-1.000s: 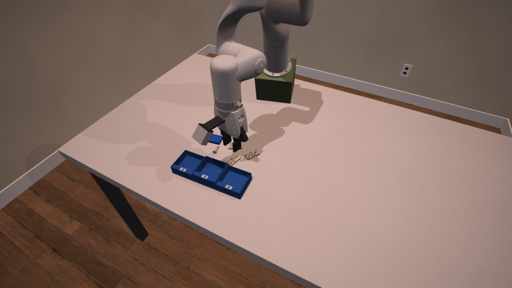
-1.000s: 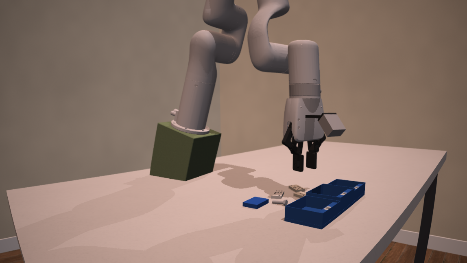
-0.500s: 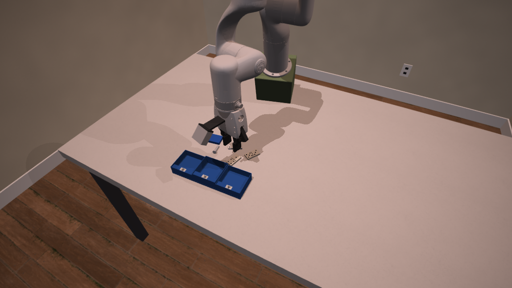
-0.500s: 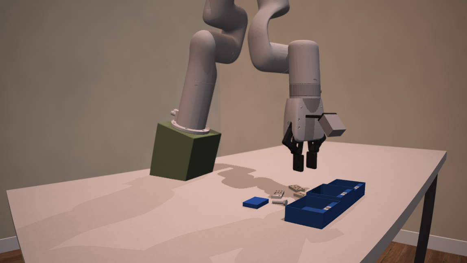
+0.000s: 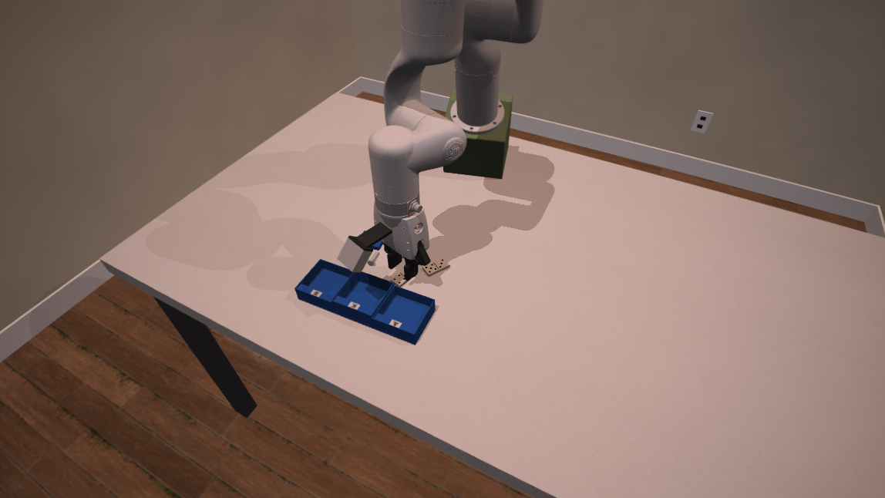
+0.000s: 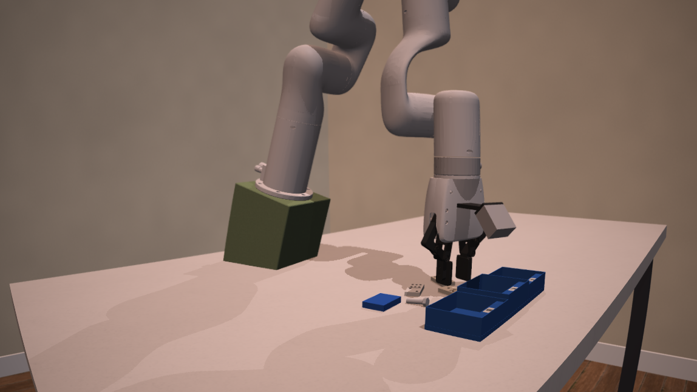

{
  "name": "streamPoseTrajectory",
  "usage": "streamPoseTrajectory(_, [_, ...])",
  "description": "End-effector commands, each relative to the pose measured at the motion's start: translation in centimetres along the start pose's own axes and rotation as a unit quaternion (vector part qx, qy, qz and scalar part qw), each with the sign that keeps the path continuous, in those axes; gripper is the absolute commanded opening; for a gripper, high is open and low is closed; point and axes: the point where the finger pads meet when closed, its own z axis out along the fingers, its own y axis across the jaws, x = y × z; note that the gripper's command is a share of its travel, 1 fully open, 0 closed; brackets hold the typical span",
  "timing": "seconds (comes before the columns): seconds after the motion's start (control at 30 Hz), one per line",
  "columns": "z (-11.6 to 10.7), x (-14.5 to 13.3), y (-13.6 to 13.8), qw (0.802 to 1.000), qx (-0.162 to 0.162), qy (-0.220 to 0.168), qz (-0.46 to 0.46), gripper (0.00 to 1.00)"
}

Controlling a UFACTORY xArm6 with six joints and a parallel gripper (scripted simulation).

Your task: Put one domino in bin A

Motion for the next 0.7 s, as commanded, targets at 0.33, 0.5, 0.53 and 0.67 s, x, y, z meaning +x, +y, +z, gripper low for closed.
streamPoseTrajectory(0.33, [1.7, 0.2, -0.1, 1.0, 0.009, 0.004, 0.0, 0.41])
streamPoseTrajectory(0.5, [1.7, 0.2, -0.1, 1.0, 0.009, 0.004, 0.0, 0.41])
streamPoseTrajectory(0.53, [1.7, 0.2, -0.1, 1.0, 0.009, 0.004, 0.0, 0.41])
streamPoseTrajectory(0.67, [1.7, 0.2, -0.1, 1.0, 0.009, 0.004, 0.0, 0.41])
